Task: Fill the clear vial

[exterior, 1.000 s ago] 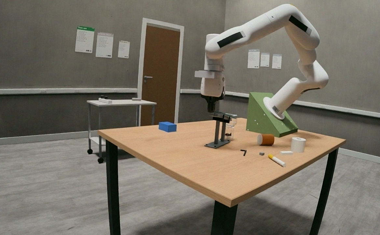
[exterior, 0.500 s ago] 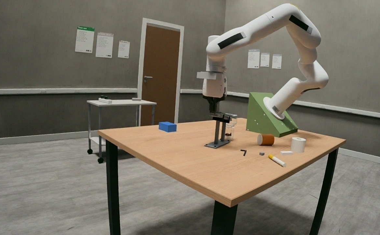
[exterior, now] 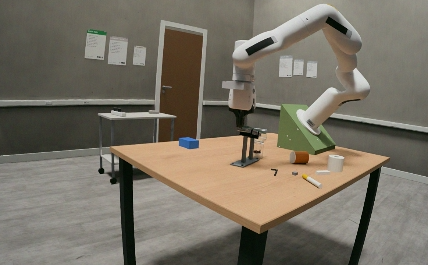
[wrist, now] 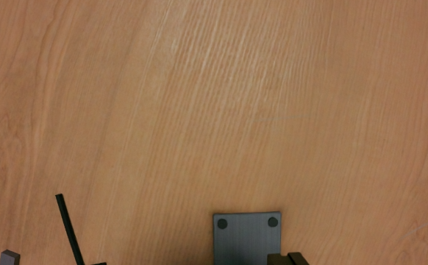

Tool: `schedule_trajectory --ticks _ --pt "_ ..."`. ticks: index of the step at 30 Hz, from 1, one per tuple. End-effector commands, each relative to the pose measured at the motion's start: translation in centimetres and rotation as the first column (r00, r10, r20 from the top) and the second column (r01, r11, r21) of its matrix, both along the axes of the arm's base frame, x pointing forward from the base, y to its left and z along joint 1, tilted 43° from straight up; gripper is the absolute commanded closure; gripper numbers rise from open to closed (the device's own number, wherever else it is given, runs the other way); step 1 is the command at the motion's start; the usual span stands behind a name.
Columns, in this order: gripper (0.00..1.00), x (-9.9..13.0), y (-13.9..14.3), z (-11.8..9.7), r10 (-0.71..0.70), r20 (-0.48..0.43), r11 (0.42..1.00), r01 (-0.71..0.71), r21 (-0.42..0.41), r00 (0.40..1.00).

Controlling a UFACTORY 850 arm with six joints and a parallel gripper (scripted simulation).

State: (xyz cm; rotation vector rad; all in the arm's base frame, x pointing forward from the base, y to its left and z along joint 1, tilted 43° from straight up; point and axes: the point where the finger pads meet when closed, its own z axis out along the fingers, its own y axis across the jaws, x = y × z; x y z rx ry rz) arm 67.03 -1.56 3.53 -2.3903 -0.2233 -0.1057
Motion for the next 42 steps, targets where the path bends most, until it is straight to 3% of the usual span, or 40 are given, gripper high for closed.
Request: schedule_trajectory --ticks 1,4,19,42 --pt "1.00 1.2 -0.1 0.4 0.000 0.000 1.000 0.000 0.000 1.000" --pt "1.00 2.3 -0.1 0.8 0.000 0.000 1.000 0.000 0.000 1.000" --pt "1.00 2.3 -0.1 0.8 0.000 0.000 1.000 0.000 0.000 1.000" --pt "1.00 1.1 -0.1 0.4 0.000 0.000 1.000 0.000 0.000 1.000"
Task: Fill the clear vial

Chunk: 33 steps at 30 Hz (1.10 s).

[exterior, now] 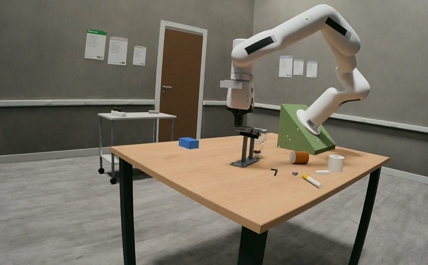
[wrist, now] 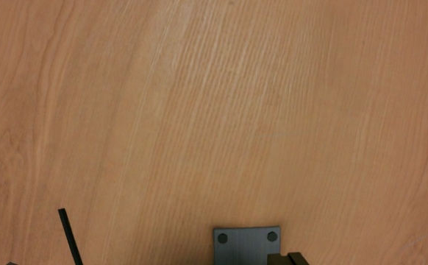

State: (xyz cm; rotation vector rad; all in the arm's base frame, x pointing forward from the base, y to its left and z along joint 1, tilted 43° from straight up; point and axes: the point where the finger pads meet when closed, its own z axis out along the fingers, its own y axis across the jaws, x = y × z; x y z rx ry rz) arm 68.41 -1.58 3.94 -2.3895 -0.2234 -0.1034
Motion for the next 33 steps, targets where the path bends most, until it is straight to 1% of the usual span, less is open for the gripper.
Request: schedule_trajectory --ticks 1,12,33 --pt "1.00 -0.2 -0.1 0.0 -0.001 0.002 1.000 0.001 -0.001 1.000" --pt "1.00 -1.3 0.0 -0.3 -0.001 0.002 1.000 0.001 -0.001 1.000" --pt "1.00 -1.3 0.0 -0.3 -0.001 0.002 1.000 0.001 -0.001 1.000"
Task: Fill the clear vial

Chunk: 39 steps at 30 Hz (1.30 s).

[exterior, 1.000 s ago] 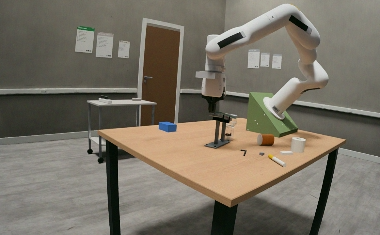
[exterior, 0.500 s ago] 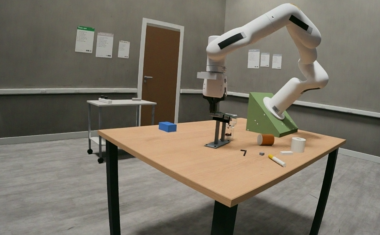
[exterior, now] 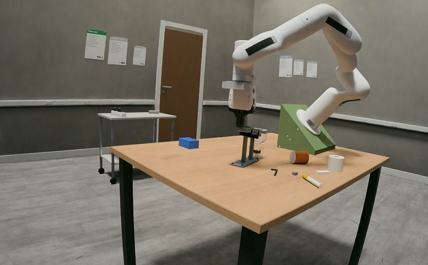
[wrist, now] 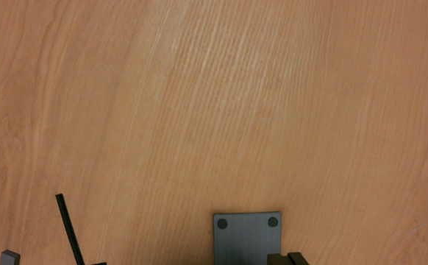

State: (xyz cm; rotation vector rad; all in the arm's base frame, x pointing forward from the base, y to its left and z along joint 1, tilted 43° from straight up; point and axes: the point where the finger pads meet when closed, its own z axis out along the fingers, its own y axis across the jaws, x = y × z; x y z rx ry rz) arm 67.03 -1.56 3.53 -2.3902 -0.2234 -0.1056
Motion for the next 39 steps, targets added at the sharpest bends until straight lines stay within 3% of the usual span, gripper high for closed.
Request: schedule_trajectory --ticks 1,7,21,39 --pt "1.00 0.5 -0.1 0.2 0.000 0.000 1.000 0.000 0.000 1.000" --pt "1.00 2.3 -0.1 0.8 0.000 0.000 1.000 0.000 0.000 1.000" --pt "1.00 2.3 -0.3 1.0 0.000 0.000 1.000 0.000 0.000 1.000" --pt "1.00 2.2 -3.3 4.2 0.000 0.000 1.000 0.000 0.000 1.000"
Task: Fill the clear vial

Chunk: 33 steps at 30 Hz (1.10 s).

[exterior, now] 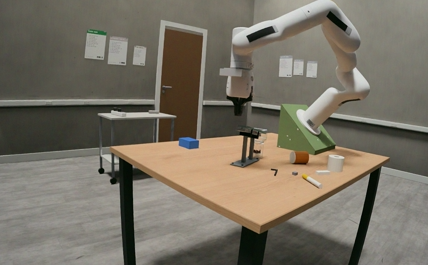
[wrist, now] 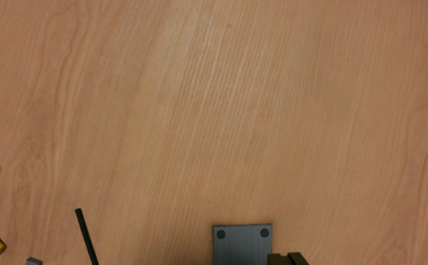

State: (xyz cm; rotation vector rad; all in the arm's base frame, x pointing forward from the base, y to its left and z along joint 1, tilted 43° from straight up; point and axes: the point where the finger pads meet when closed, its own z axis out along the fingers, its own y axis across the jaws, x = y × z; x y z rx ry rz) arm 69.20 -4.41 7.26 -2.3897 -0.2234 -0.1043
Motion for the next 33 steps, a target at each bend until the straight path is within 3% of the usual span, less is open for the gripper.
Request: schedule_trajectory --ticks 1,33 --pt "1.00 0.04 -0.58 0.64 -0.001 0.001 1.000 0.001 0.000 1.000" --pt "1.00 0.04 -0.88 0.96 -0.001 0.001 1.000 0.001 0.000 1.000"
